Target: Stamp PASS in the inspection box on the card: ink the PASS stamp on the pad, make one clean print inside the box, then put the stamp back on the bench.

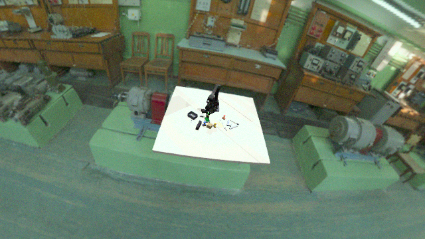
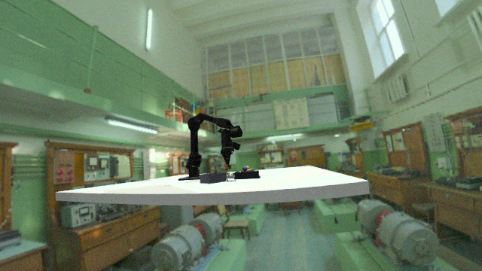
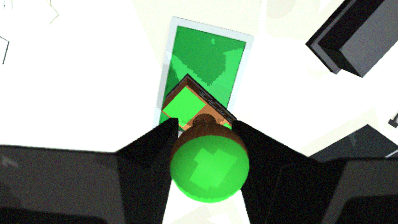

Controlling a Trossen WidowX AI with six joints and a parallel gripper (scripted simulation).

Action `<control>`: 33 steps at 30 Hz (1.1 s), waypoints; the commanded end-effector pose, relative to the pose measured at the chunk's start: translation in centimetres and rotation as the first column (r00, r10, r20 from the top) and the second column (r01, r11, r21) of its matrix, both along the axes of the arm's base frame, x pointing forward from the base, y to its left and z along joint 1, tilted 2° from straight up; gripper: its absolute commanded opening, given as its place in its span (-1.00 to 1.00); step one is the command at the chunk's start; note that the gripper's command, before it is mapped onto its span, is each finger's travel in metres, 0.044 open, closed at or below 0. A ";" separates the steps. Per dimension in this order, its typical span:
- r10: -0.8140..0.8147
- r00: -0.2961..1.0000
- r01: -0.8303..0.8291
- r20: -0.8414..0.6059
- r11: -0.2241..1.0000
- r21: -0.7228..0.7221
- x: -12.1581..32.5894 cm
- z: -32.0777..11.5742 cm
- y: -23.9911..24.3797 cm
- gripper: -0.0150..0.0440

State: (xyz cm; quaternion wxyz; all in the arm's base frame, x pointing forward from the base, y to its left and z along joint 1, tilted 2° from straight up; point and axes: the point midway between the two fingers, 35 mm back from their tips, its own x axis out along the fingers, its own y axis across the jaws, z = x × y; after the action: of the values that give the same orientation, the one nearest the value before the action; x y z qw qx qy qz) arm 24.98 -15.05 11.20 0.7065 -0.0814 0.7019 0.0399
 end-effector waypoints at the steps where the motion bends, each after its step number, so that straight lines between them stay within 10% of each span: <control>1: 0.005 1.000 -0.005 0.000 1.000 -0.002 0.0 -0.3 -0.1 -0.49; 33: 0.003 1.000 -0.003 0.000 1.000 -0.003 0.0 -2.4 -0.2 -0.49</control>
State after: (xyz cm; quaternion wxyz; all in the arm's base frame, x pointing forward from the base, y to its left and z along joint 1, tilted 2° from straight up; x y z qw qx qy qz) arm 25.03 -15.17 9.02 0.7067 -0.0807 0.7018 0.0390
